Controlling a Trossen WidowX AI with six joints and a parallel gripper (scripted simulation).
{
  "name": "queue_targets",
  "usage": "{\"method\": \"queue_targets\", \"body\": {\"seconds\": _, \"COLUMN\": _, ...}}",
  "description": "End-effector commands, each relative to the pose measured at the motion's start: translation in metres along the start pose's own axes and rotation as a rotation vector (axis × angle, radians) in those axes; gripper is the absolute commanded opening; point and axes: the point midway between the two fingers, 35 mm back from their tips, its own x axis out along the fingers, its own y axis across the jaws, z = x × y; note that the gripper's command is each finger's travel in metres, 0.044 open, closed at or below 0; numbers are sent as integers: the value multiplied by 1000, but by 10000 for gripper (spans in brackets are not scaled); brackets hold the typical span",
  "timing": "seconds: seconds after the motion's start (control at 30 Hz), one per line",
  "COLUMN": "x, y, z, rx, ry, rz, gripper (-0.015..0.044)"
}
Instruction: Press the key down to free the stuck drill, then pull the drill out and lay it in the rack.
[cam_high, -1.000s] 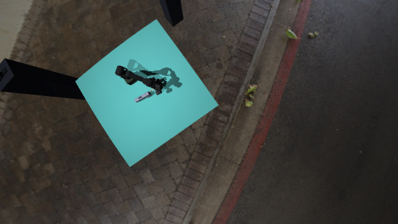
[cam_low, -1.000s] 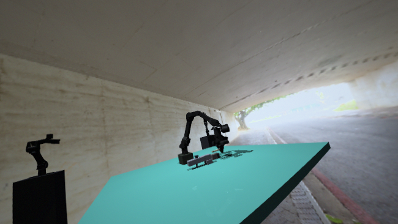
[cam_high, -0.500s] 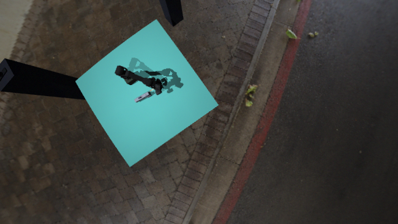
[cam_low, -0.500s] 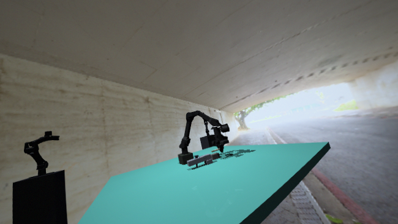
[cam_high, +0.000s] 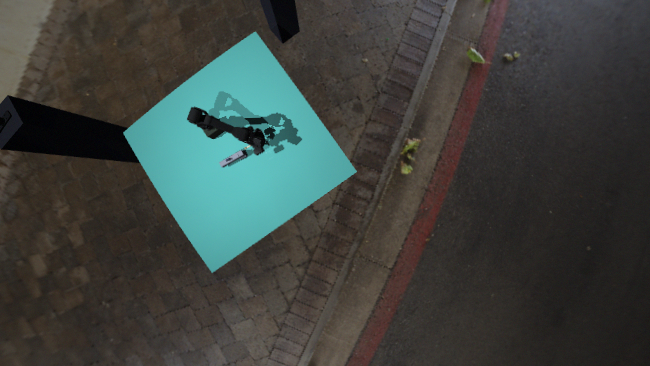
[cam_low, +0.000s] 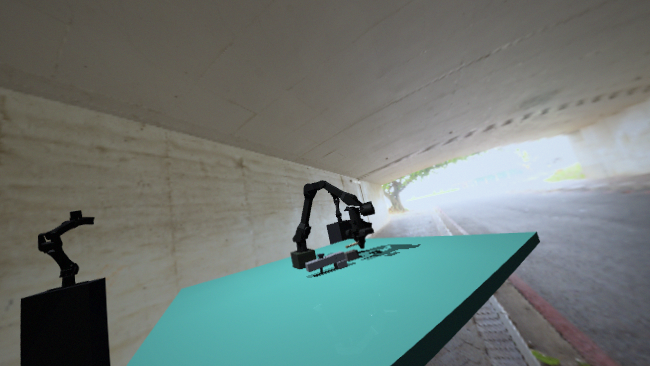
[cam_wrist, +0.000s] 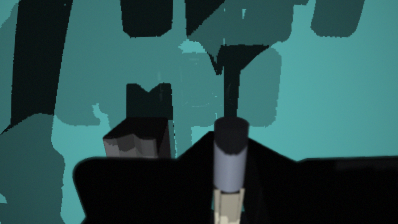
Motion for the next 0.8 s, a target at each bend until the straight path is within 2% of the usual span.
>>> {"method": "queue_targets", "body": {"seconds": 0.0, "x": -3, "y": -1, "z": 0, "rx": 2, "ry": 1, "rz": -8, "gripper": 0}}
{"method": "queue_targets", "body": {"seconds": 0.77, "x": -7, "y": -2, "z": -1, "rx": 2, "ry": 1, "rz": -8, "gripper": 0}}
